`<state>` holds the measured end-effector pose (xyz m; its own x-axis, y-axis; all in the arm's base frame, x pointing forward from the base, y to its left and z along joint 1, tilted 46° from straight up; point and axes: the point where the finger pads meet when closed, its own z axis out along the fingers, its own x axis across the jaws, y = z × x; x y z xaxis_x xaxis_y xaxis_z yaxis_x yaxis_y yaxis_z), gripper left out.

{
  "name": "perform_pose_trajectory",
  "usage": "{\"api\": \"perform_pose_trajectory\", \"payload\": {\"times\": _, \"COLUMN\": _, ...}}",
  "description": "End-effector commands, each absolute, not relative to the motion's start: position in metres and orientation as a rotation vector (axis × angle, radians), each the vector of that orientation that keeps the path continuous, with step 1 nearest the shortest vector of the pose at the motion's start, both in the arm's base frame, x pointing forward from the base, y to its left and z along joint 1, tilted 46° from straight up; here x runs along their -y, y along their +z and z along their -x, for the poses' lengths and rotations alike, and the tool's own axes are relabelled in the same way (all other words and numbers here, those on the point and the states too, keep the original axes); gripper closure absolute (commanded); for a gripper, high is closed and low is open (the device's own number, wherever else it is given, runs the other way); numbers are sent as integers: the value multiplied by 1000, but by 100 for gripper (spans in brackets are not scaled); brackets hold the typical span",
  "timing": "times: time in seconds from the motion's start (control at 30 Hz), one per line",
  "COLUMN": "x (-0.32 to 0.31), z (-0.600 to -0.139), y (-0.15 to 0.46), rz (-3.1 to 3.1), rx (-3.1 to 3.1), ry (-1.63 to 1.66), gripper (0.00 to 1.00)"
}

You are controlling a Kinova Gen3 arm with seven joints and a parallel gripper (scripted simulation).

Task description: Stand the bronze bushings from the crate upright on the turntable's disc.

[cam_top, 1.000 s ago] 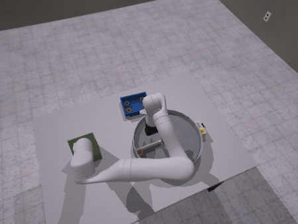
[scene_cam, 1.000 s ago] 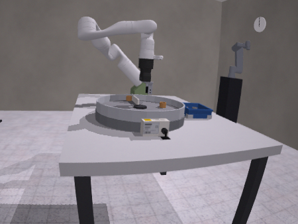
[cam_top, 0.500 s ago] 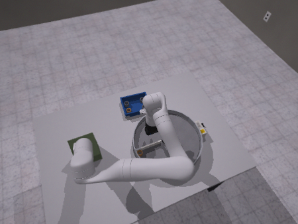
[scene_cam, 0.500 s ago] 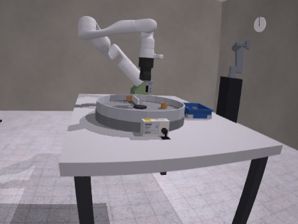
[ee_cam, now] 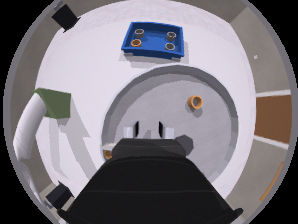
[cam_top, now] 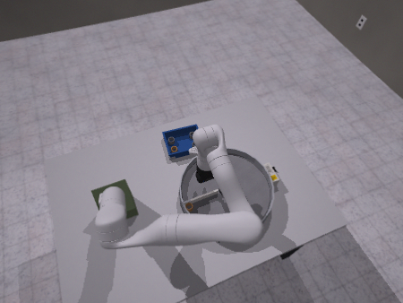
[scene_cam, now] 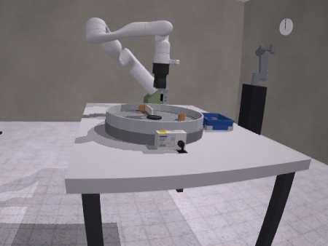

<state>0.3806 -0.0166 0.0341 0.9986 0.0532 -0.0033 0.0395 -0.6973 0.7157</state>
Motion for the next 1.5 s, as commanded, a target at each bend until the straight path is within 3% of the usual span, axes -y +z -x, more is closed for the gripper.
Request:
{"api": "perform_pose_trajectory", "payload": {"times": 0.0, "x": 14, "z": -381, "y": 37, "rz": -2343, "rx": -71, "ry": 24, "gripper": 23}}
{"api": "perform_pose_trajectory", "payload": {"times": 0.83, "x": -1, "z": -378, "y": 21, "rz": -2342, "rx": -128, "ry": 0, "gripper": 24}}
{"api": "perform_pose_trajectory", "payload": {"times": 1.47, "x": -96, "z": -344, "y": -81, "rz": -2292, "rx": -520, "ry": -172, "gripper": 24}}
